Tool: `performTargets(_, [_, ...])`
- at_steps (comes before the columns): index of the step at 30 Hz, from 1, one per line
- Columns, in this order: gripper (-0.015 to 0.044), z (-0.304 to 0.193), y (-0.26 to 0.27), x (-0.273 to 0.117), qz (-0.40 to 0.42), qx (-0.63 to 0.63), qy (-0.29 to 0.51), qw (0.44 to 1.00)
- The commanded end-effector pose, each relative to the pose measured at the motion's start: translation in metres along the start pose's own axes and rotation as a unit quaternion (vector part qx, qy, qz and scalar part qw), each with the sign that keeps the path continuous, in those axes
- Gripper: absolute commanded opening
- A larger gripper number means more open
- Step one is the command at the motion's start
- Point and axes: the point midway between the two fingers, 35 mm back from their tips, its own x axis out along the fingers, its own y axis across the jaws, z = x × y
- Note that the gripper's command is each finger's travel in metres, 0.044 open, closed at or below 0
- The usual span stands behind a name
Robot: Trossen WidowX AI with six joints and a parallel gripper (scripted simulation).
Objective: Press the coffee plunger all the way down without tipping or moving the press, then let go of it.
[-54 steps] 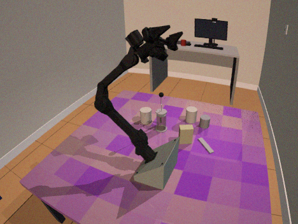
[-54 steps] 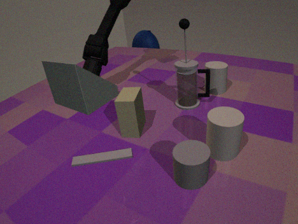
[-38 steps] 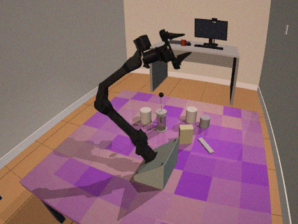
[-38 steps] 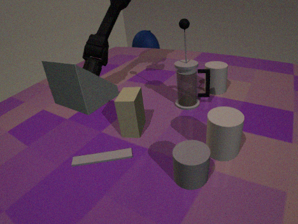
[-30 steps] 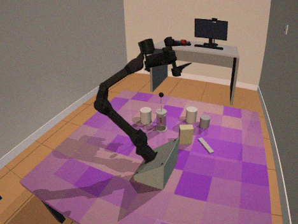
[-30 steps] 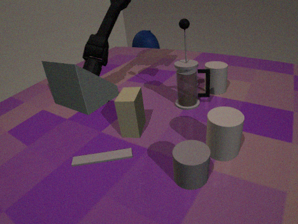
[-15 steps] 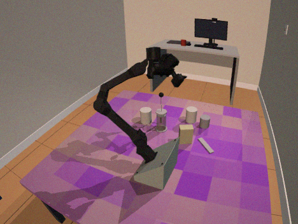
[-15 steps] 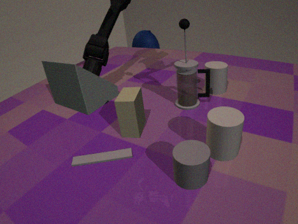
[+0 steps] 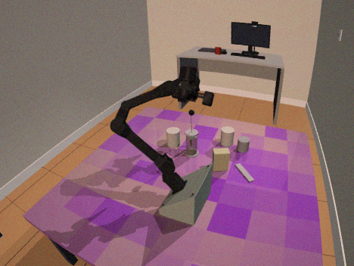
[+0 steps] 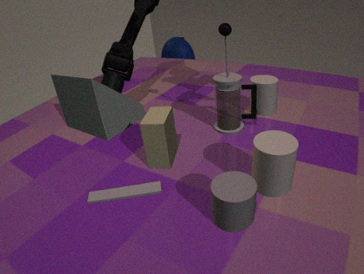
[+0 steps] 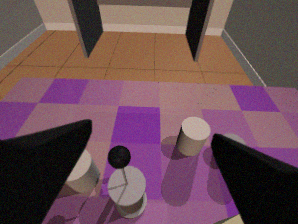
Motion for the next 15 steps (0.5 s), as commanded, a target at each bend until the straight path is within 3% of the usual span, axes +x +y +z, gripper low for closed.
performTargets(1, [0.044, -0.018, 0.026, 0.012, 0.08, -0.094, 0.015, 0.992])
performTargets(9, [0.044, -0.067, 0.022, 0.036, 0.083, -0.095, 0.015, 0.992])
performTargets(15, [0.044, -0.068, 0.023, 0.037, 0.084, -0.096, 0.015, 0.992])
